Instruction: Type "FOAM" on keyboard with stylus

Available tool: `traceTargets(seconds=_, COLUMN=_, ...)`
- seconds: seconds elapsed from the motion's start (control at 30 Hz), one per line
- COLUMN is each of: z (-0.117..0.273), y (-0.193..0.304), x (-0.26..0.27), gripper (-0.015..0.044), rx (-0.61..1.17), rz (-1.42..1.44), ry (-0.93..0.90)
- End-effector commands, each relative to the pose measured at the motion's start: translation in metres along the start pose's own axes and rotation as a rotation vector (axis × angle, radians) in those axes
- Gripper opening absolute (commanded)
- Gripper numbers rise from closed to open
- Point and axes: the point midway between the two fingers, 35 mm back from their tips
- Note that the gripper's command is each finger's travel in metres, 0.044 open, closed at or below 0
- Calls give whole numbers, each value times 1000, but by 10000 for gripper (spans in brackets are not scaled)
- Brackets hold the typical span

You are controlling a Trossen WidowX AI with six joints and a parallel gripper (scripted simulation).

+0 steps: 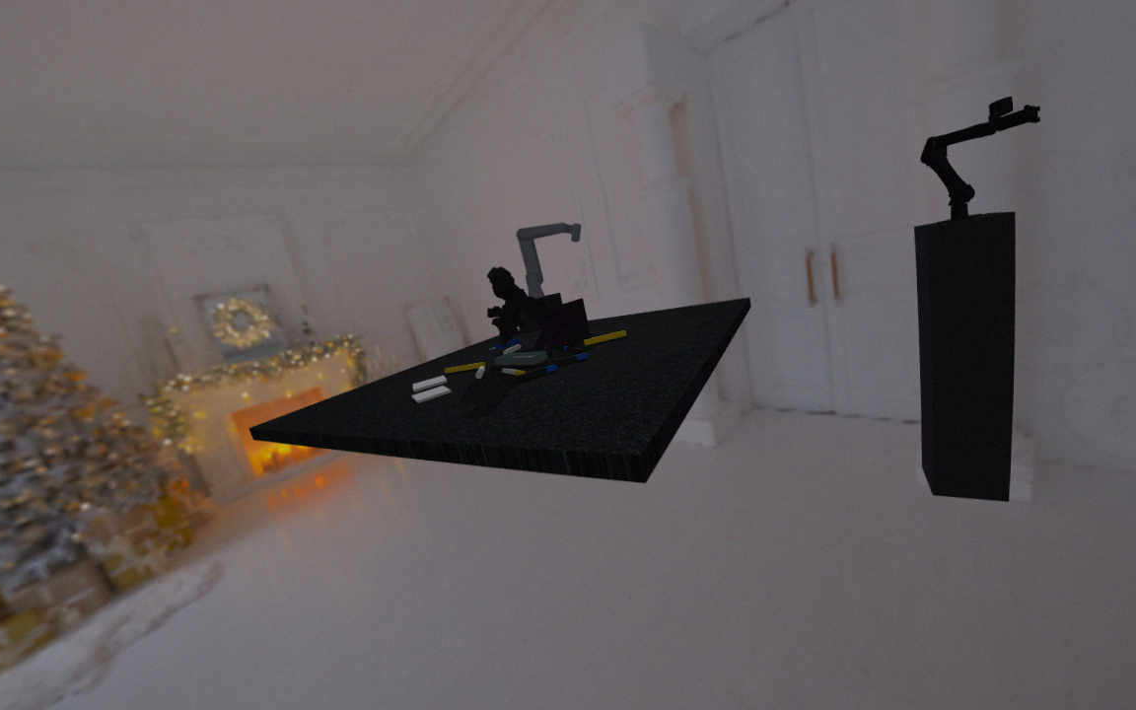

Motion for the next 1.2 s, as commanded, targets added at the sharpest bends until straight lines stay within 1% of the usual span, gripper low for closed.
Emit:
traceTargets(seconds=0.0, z=9, y=-7, x=-2, gripper=0, rx=-8, rz=-4, ry=6)
traceTargets(seconds=0.2, z=7, y=-6, x=5, gripper=0, rx=25, rz=-18, ry=-18)
traceTargets(seconds=0.7, z=11, y=-14, x=61, gripper=0, rx=362, rz=-207, ry=-178)
traceTargets(seconds=1.17, z=21, y=-20, x=115, gripper=0, rx=716, rz=-401, ry=-253)
Point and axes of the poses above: the point midway between the two fingers, 35 mm back from their tips, its own z axis back along the fingers, its own x axis across the jaws, y = z × x, and after that the axes turned 1 degree about -z, right-handed
